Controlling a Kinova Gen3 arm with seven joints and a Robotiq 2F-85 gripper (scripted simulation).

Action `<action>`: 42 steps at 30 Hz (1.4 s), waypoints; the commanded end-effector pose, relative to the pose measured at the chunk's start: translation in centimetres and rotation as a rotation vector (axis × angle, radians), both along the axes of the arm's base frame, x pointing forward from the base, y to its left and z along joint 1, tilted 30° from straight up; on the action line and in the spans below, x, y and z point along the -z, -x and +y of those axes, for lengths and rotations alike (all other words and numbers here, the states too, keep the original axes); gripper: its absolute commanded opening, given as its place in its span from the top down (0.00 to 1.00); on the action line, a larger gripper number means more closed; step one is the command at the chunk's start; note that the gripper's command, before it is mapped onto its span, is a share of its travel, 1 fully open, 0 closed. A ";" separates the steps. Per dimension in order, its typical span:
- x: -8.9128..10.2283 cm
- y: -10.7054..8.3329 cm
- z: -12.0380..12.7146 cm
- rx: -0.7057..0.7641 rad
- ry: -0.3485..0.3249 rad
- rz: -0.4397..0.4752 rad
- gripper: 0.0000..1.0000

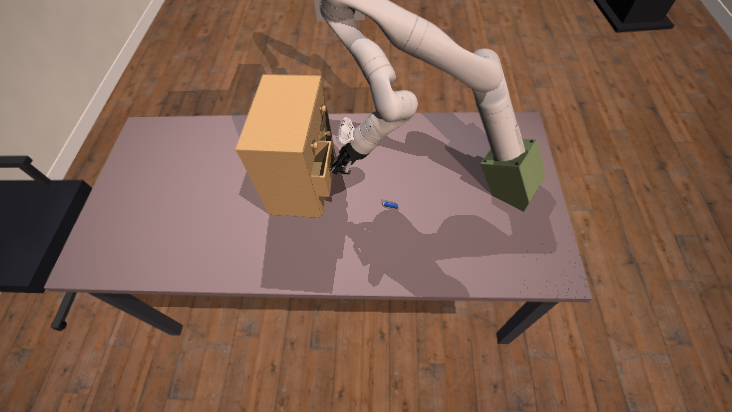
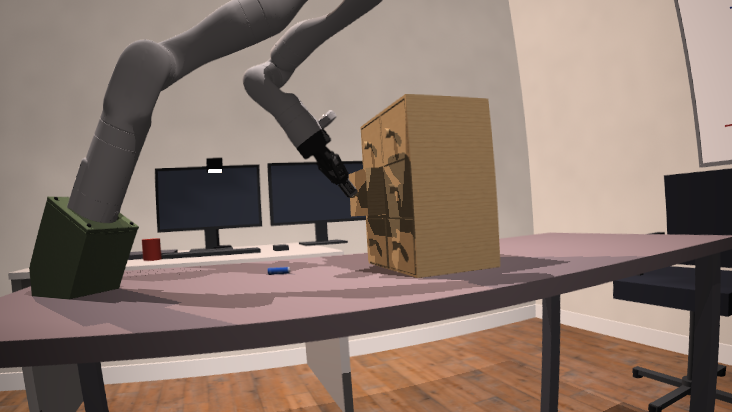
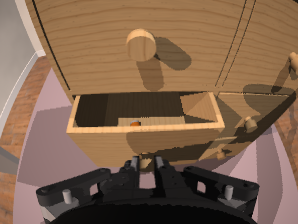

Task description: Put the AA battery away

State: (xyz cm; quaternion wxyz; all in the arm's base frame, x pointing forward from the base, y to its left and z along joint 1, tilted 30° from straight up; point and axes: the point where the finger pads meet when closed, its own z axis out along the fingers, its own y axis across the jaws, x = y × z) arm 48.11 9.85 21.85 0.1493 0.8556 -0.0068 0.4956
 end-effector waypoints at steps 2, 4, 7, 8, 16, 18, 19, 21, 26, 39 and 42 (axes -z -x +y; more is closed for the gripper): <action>0.4 0.6 0.2 -0.007 0.003 0.004 0.87; 0.5 0.8 0.2 -0.007 0.003 0.004 0.87; 0.6 1.2 0.2 -0.007 0.003 0.004 0.87; 0.7 1.3 0.2 -0.007 0.003 0.004 0.87; 0.9 1.8 0.3 -0.007 0.003 0.004 0.87; 1.0 2.0 0.3 -0.007 0.003 0.004 0.87; 1.1 2.1 0.3 -0.007 0.003 0.004 0.87; 1.1 2.2 0.3 -0.007 0.003 0.004 0.87; 1.2 2.4 0.3 -0.007 0.003 0.004 0.87; 1.3 2.7 0.3 -0.007 0.003 0.004 0.87; 1.3 2.7 0.3 -0.007 0.003 0.004 0.87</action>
